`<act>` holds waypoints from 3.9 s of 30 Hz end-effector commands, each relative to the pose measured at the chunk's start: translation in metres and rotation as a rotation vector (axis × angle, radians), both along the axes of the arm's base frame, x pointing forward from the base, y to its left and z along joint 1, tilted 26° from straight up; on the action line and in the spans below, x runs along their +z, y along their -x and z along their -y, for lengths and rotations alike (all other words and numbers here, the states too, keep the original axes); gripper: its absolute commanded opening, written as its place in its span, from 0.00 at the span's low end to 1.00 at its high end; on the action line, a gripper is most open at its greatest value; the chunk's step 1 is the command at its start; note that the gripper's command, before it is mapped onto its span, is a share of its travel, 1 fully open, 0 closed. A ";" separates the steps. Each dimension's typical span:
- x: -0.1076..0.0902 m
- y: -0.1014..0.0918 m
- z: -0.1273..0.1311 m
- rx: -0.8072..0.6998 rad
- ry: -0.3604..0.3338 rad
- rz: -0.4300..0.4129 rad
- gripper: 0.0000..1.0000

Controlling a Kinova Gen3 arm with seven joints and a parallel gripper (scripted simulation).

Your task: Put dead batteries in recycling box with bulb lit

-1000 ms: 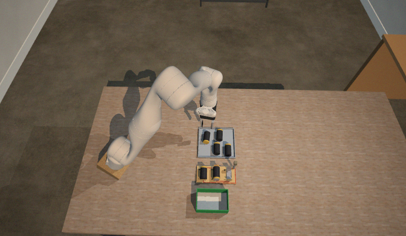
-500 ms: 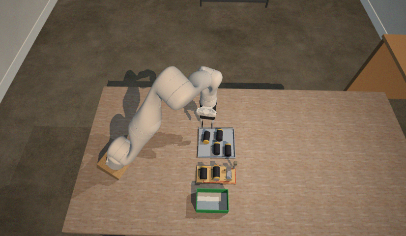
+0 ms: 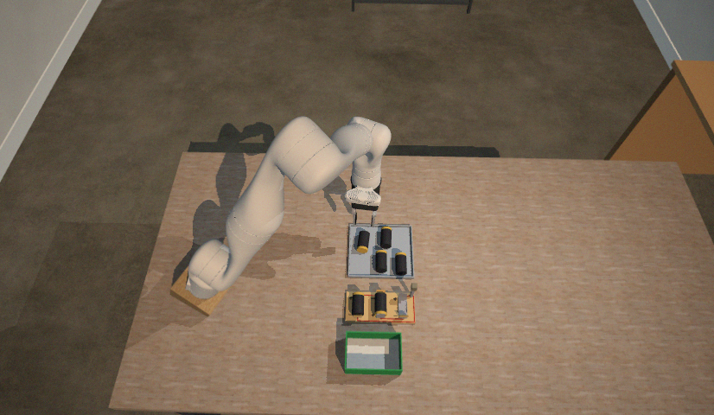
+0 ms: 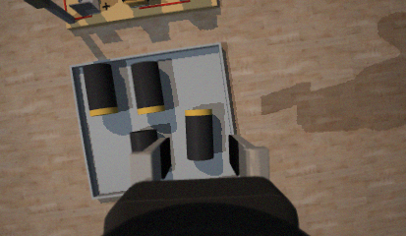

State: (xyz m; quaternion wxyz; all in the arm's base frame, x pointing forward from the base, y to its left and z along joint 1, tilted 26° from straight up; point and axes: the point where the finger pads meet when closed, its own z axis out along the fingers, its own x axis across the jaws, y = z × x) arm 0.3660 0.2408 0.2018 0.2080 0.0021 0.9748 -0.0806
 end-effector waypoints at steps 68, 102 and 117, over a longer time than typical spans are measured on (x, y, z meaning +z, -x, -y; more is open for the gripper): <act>-0.077 -0.035 0.013 0.001 -0.001 0.001 0.90; -0.077 -0.035 0.012 0.001 -0.001 0.001 0.90; -0.077 -0.035 0.012 0.001 -0.001 0.001 0.90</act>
